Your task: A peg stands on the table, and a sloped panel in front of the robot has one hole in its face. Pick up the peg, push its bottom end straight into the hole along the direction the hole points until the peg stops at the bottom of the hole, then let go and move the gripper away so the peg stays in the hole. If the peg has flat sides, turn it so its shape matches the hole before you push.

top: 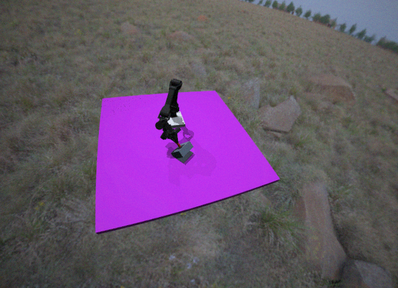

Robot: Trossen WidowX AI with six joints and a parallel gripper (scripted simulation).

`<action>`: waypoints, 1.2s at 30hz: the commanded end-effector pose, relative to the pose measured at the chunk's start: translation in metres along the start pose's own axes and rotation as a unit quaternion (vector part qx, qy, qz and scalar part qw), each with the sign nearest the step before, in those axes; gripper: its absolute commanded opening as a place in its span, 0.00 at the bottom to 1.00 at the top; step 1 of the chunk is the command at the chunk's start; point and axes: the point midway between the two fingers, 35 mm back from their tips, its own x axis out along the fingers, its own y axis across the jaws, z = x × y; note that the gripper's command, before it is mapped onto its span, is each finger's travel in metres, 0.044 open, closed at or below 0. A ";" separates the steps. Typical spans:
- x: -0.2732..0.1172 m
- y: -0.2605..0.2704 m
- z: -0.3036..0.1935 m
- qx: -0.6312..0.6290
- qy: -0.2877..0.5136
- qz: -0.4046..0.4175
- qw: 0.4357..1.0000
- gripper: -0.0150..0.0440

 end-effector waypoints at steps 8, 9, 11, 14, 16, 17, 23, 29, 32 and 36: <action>0.008 0.000 0.000 0.002 -0.001 -0.001 1.000 0.25; 0.009 0.000 0.000 0.002 -0.001 -0.001 1.000 0.25; 0.010 0.000 0.000 0.002 -0.001 -0.001 1.000 0.25; 0.012 0.000 0.000 0.002 -0.001 0.000 1.000 0.25; 0.013 0.000 0.000 0.002 -0.001 0.000 1.000 0.25; 0.014 0.000 0.000 0.002 -0.001 0.000 1.000 0.25; 0.018 0.000 0.000 0.002 -0.001 0.000 1.000 0.25; 0.021 0.000 0.000 0.002 -0.001 0.000 1.000 0.25; 0.021 0.000 0.000 0.002 -0.001 0.000 1.000 0.25; 0.021 0.000 0.000 0.000 0.001 0.000 1.000 0.25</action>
